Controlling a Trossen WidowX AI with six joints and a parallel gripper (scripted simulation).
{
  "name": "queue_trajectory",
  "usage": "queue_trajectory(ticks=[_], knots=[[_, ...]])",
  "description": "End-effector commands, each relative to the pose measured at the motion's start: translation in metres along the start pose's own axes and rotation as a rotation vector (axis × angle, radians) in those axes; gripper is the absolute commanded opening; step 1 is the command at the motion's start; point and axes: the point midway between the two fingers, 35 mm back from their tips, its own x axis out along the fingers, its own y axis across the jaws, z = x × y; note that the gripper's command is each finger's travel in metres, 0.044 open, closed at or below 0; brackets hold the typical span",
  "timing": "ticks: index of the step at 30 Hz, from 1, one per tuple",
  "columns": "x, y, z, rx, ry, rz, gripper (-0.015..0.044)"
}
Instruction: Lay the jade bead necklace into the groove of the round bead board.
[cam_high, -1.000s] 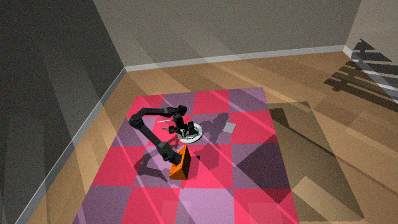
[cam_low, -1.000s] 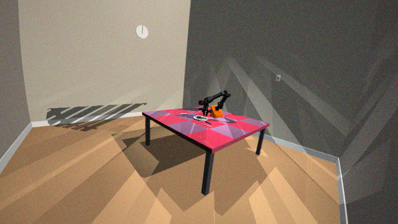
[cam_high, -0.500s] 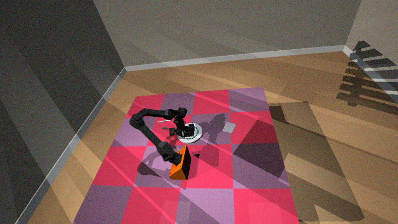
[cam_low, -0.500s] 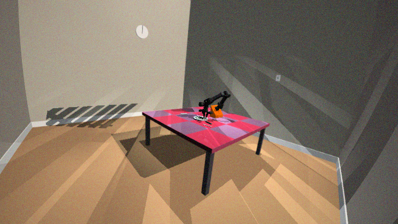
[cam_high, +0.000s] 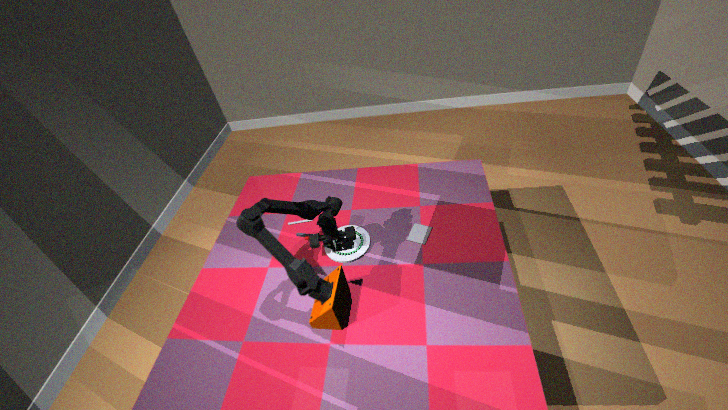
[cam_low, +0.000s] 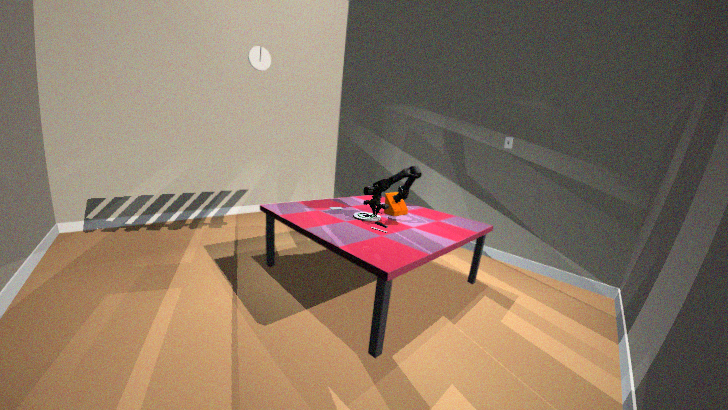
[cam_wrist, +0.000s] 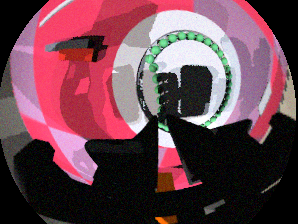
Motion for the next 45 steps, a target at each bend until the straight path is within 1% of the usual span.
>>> queue_trajectory(ticks=[1, 21, 28, 36, 44, 45], knots=[[-0.0004, 0.0, 0.0004, -0.001, -0.001, 0.0, 0.0], [-0.0004, 0.0, 0.0004, -0.001, -0.001, 0.0, 0.0], [-0.006, 0.0002, -0.0008, 0.005, -0.001, 0.004, 0.0], [-0.006, 0.0082, -0.0033, 0.005, -0.001, 0.004, 0.0], [0.0018, 0.0083, -0.0034, 0.006, -0.001, 0.005, 0.0], [-0.0009, 0.0078, -0.002, 0.0, -0.002, 0.0, 0.0026]])
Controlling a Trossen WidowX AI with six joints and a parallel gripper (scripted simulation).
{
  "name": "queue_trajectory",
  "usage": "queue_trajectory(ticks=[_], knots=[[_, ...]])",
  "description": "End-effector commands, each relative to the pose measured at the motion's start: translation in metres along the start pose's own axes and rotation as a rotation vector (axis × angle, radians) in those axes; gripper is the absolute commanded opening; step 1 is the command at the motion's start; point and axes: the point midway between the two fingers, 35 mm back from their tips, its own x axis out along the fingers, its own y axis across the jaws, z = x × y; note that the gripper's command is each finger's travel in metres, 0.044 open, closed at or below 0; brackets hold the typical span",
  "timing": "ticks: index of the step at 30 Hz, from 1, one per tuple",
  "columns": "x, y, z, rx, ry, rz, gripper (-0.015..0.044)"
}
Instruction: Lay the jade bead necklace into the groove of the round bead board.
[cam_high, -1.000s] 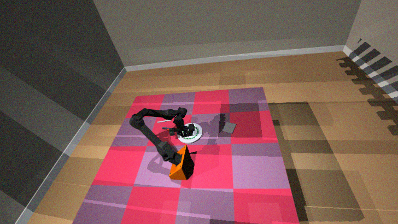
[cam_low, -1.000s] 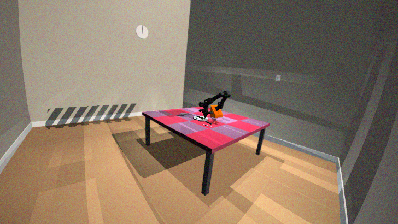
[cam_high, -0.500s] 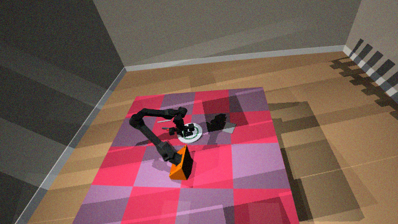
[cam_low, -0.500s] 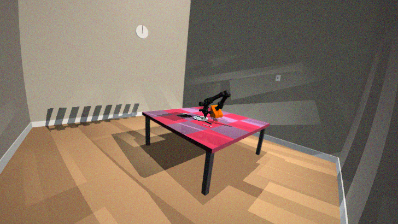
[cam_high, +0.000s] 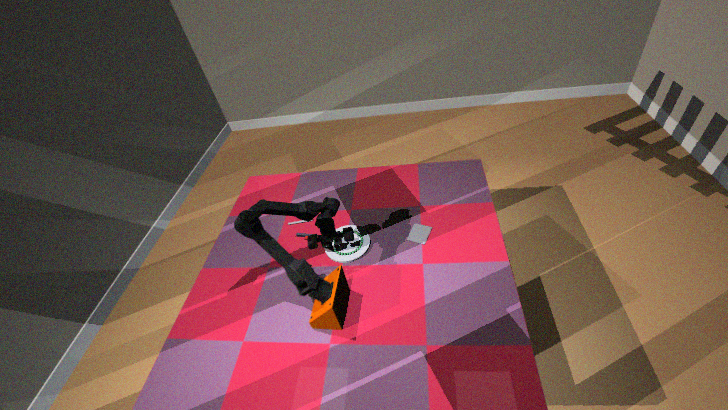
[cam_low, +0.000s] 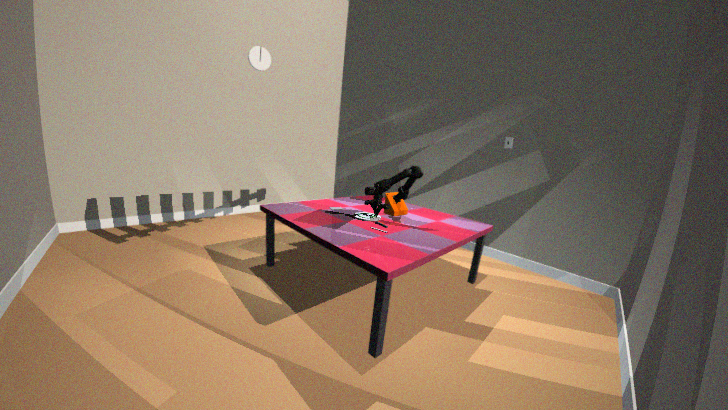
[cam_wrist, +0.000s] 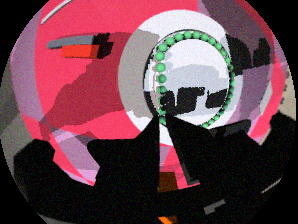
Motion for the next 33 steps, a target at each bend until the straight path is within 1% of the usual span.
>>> queue_trajectory(ticks=[1, 16, 33], knots=[[-0.0005, -0.0002, 0.0002, 0.0, -0.001, 0.0, 0.0053], [-0.0019, 0.0004, -0.0014, 0.005, 0.004, 0.003, 0.044], [-0.0056, 0.0004, -0.0014, 0.006, 0.0, 0.004, 0.044]])
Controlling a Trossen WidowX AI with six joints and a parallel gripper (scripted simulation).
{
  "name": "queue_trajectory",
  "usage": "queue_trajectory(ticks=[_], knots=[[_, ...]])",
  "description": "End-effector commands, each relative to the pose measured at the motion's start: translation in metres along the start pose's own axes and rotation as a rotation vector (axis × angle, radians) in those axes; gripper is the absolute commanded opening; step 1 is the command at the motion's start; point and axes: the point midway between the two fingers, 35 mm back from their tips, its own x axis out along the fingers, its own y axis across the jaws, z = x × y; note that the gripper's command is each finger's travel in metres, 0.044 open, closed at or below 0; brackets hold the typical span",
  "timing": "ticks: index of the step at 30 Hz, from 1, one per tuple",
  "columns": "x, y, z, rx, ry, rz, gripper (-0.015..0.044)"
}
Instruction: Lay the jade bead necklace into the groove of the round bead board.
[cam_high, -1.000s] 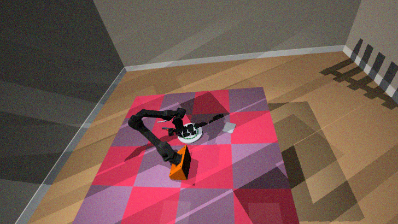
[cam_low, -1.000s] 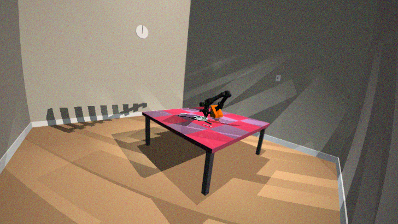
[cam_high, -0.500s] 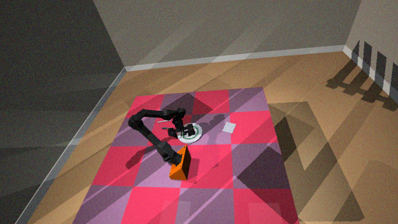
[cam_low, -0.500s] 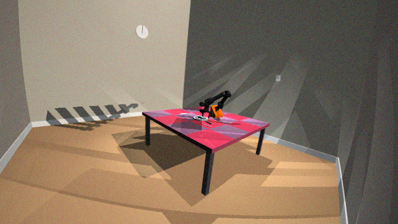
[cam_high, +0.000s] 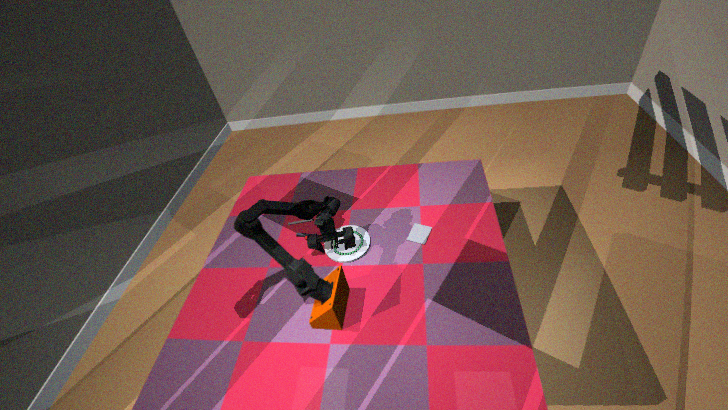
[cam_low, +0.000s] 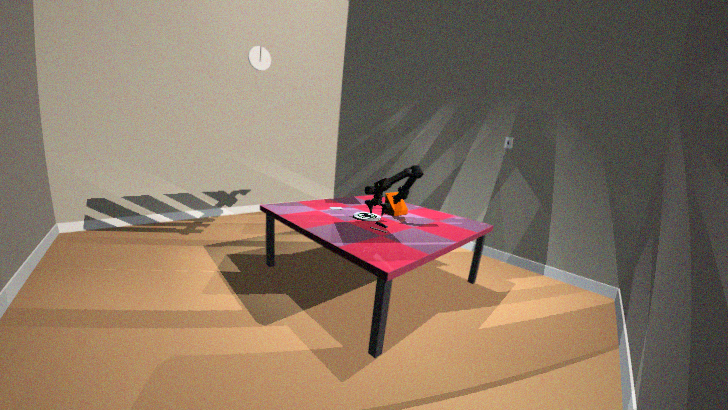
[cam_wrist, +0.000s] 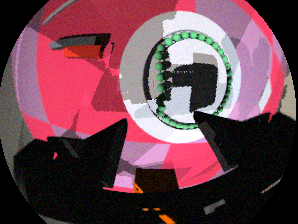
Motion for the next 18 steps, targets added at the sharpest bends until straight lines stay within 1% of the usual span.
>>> queue_trajectory(ticks=[1, 3, 13, 18], knots=[[-0.001, 0.0, 0.0, -0.003, -0.002, 0.002, 0.044], [-0.003, 0.0, 0.006, 0.012, -0.002, 0.001, 0.0387], [-0.033, -0.002, 0.072, 0.208, -0.004, 0.0, 0.0125], [-0.032, -0.002, 0.073, 0.212, -0.004, 0.0, 0.012]])
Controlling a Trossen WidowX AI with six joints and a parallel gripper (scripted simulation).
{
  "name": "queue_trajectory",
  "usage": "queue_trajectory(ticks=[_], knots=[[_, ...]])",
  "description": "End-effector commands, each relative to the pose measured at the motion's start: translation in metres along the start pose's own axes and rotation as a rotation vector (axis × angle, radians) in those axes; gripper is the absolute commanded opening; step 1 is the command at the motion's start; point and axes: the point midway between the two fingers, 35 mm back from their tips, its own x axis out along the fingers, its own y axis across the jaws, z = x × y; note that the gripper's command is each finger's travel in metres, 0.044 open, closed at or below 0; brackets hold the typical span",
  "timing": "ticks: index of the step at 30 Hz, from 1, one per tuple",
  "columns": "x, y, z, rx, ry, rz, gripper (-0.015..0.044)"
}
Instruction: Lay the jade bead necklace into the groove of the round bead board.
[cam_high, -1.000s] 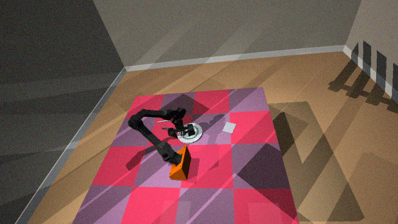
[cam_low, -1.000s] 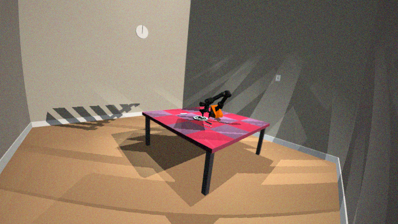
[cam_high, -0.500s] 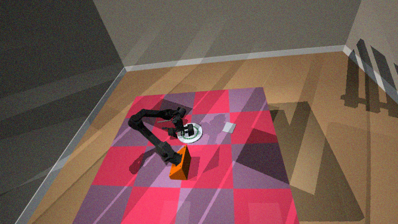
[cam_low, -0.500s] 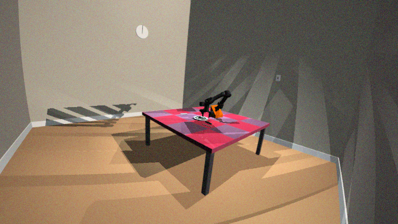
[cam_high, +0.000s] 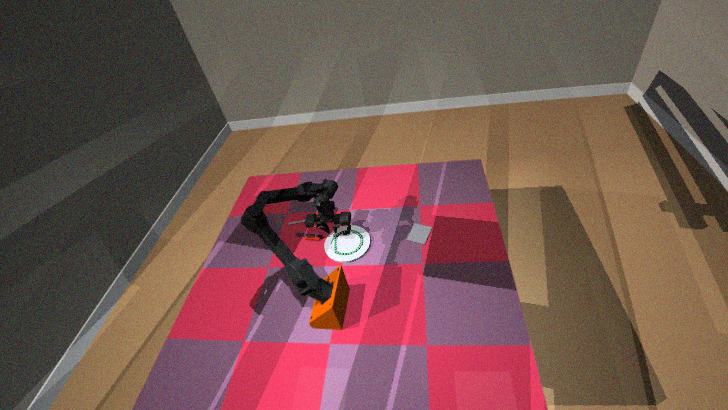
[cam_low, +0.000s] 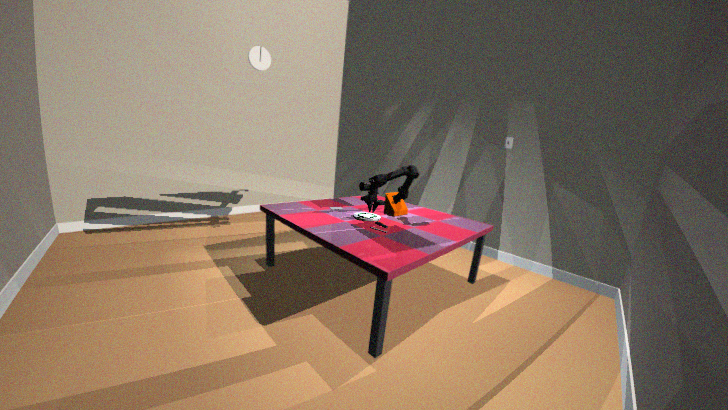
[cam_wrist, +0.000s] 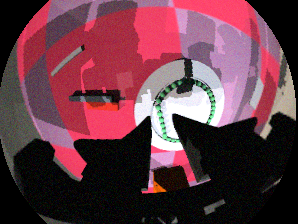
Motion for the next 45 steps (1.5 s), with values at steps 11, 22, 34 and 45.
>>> queue_trajectory(ticks=[11, 22, 34, 45], knots=[[0.012, -0.001, 0.003, 0.011, -0.002, -0.002, 0.012], [0.03, 0.0, 0.002, 0.015, 0.002, 0.001, 0.012], [0.037, 0.0, 0.002, 0.011, 0.003, -0.001, 0.0015], [0.037, 0.0, 0.002, 0.011, 0.003, -0.001, 0.0]])
